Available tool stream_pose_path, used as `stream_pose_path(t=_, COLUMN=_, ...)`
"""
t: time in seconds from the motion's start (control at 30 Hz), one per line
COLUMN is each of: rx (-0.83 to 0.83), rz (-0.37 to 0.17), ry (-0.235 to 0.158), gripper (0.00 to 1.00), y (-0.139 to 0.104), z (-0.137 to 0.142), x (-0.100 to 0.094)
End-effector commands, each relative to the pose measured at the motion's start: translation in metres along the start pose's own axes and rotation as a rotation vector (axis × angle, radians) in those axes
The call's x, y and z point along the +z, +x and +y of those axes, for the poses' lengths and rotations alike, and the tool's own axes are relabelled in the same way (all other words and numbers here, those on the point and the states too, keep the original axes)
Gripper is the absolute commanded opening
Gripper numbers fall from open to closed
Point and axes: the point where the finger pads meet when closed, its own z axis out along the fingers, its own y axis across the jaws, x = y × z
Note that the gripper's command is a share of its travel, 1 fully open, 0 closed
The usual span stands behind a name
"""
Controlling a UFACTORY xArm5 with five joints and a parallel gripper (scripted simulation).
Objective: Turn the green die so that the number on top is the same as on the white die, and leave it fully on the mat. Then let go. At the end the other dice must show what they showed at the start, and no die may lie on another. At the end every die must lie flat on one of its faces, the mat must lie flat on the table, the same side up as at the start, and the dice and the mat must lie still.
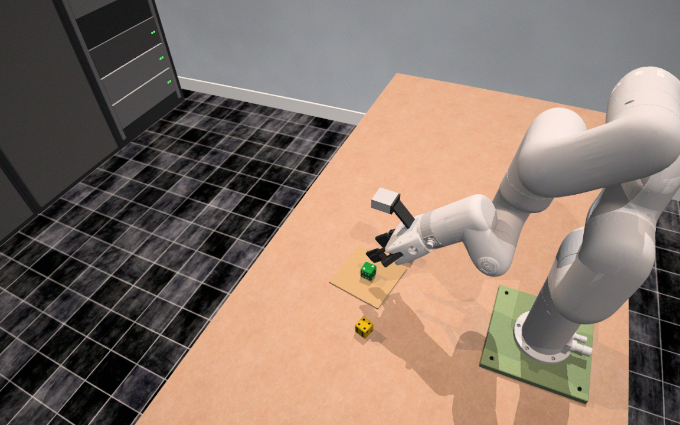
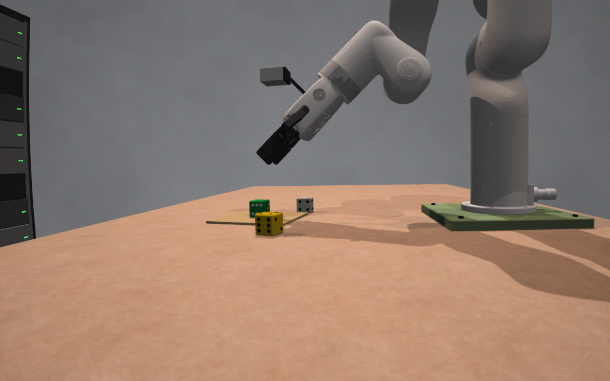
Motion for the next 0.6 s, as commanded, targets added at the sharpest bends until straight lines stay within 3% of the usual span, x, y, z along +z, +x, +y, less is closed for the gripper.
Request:
stream_pose_path(t=0.0, rx=0.000, rz=-0.172, ry=0.000, gripper=0.47, y=0.008, z=0.000, x=0.005)
stream_pose_path(t=0.23, rx=0.000, rz=-0.290, ry=0.000, gripper=0.47, y=0.015, z=0.000, x=0.006)
stream_pose_path(t=0.33, rx=0.000, rz=-0.296, ry=0.000, gripper=0.47, y=0.016, z=0.000, x=0.006)
stream_pose_path(t=0.4, rx=0.000, rz=-0.378, ry=0.000, gripper=0.47, y=0.020, z=0.000, x=0.006)
stream_pose_path(t=0.57, rx=0.000, rz=-0.471, ry=0.000, gripper=0.47, y=0.025, z=0.000, x=0.008)
